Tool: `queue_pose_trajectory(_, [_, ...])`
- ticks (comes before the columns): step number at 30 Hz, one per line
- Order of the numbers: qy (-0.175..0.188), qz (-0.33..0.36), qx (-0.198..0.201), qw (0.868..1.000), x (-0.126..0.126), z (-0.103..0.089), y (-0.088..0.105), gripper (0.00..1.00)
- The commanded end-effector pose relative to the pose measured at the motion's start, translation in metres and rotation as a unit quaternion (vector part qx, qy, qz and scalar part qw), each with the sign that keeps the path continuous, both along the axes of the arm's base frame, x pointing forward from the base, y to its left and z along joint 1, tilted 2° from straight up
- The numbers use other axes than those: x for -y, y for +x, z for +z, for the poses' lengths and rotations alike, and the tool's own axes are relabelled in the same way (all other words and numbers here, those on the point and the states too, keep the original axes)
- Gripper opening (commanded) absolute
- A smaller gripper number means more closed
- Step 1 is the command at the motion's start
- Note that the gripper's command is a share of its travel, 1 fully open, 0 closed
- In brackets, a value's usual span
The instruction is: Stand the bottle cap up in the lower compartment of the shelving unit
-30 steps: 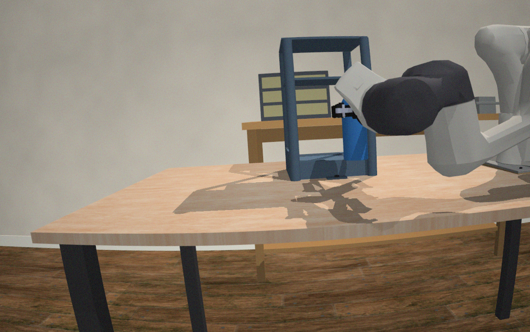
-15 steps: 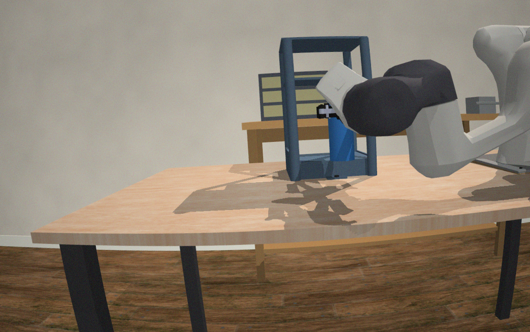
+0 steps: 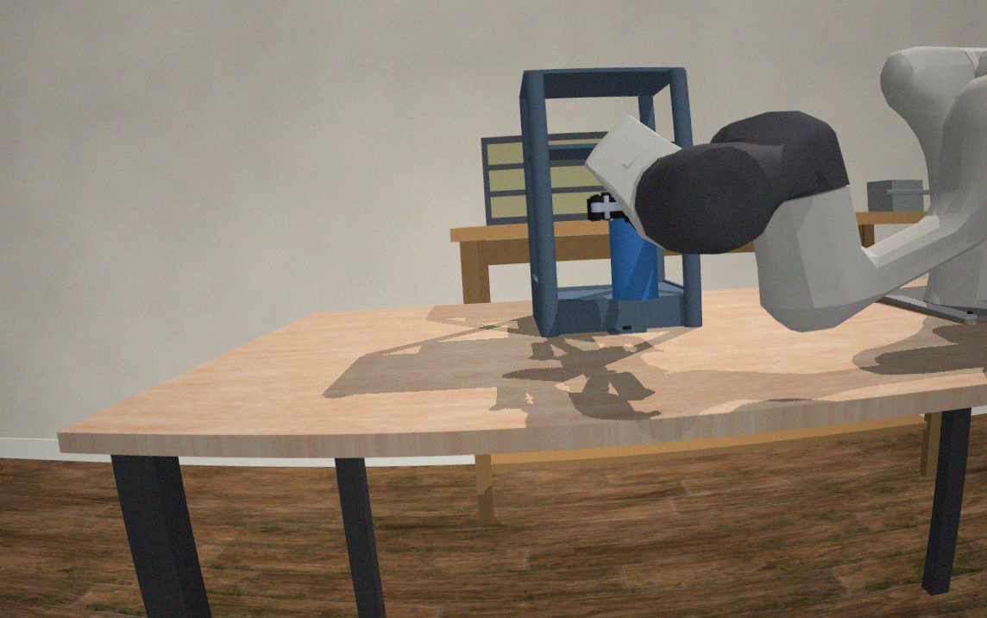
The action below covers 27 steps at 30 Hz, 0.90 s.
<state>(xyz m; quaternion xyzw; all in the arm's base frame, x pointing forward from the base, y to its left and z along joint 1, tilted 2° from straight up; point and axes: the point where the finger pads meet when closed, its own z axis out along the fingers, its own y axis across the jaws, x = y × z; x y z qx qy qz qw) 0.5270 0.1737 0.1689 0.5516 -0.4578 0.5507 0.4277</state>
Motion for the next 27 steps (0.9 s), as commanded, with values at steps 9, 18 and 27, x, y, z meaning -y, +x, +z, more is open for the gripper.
queue_pose_trajectory(9, [-0.004, -0.001, 0.0, 1.0, 0.005, 0.004, 0.001, 0.0])
queue_pose_trajectory(18, [-0.004, -0.001, 0.0, 1.0, 0.012, 0.004, 0.003, 0.0])
queue_pose_trajectory(27, [-0.004, -0.001, 0.0, 1.0, 0.027, 0.003, 0.006, 0.0])
